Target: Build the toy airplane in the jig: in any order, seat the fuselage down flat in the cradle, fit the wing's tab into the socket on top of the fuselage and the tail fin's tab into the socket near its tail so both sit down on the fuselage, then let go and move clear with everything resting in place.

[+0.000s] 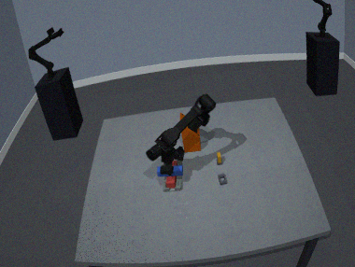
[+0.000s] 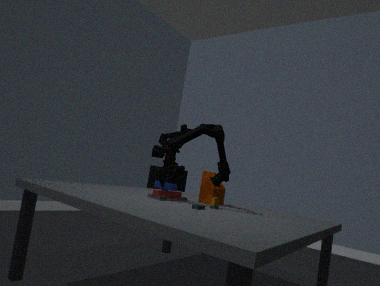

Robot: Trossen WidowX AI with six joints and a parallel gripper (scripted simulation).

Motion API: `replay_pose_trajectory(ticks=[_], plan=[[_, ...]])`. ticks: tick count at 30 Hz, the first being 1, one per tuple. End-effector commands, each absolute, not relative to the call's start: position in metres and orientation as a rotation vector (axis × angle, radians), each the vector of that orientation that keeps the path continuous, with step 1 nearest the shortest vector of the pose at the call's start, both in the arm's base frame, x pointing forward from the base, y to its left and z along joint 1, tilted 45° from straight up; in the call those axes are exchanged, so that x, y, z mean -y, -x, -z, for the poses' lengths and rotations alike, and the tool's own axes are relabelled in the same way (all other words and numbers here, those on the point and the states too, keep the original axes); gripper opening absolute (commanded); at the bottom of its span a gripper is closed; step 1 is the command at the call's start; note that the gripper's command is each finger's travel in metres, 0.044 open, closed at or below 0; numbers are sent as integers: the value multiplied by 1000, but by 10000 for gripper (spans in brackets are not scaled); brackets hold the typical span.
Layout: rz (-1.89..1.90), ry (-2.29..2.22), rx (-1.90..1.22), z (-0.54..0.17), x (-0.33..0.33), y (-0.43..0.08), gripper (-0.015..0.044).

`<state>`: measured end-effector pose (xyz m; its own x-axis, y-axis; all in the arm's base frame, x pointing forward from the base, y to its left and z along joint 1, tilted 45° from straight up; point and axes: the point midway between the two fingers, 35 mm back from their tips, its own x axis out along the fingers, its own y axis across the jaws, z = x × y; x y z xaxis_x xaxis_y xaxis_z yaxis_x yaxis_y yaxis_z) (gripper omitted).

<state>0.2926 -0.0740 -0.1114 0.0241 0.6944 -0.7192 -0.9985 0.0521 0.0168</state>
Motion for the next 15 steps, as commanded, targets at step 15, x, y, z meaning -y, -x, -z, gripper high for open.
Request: replay_pose_trajectory(ticks=[15], plan=[[-1436, 595, -652, 111, 74, -293, 189]])
